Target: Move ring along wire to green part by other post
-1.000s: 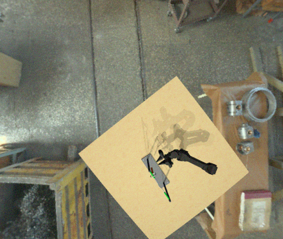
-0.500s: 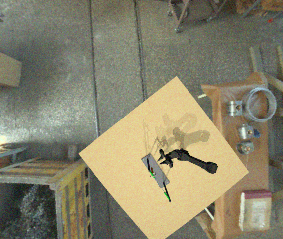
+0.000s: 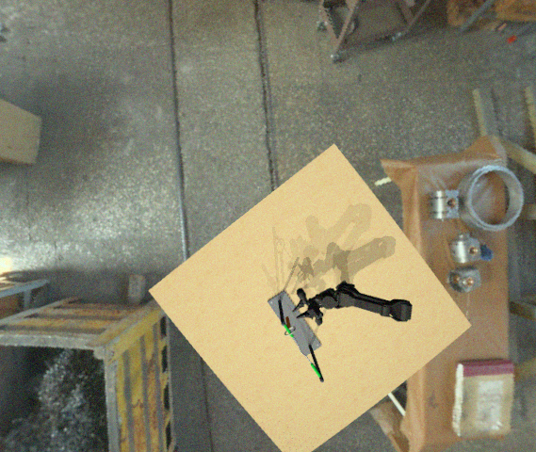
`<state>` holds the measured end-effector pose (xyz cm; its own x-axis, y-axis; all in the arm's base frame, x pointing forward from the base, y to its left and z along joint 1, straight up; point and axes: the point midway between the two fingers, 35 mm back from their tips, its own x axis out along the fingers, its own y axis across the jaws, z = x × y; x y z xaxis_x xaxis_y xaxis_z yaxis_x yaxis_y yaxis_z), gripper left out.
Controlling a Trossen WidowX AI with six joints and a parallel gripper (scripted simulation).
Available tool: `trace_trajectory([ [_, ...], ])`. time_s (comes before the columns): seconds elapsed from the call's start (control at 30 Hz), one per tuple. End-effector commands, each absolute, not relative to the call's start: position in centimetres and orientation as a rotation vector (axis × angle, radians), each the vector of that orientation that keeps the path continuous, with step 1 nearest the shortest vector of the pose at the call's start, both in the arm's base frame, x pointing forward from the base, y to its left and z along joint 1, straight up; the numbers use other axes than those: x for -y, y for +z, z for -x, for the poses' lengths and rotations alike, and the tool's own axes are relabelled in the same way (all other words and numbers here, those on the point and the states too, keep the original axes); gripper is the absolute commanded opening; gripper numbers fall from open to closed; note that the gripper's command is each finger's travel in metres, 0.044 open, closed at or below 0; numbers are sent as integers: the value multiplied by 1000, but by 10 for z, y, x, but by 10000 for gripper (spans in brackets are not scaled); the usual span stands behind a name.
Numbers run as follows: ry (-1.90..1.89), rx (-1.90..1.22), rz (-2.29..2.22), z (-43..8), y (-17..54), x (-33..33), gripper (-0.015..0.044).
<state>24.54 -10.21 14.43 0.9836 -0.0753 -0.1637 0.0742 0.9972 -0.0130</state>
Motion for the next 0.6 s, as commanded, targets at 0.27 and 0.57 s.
trace_trajectory([
  [0.27, -78, -163, 3, -261, 146, 106, 160],
  [0.57, -78, -162, 4, -273, 145, 108, 160],
])
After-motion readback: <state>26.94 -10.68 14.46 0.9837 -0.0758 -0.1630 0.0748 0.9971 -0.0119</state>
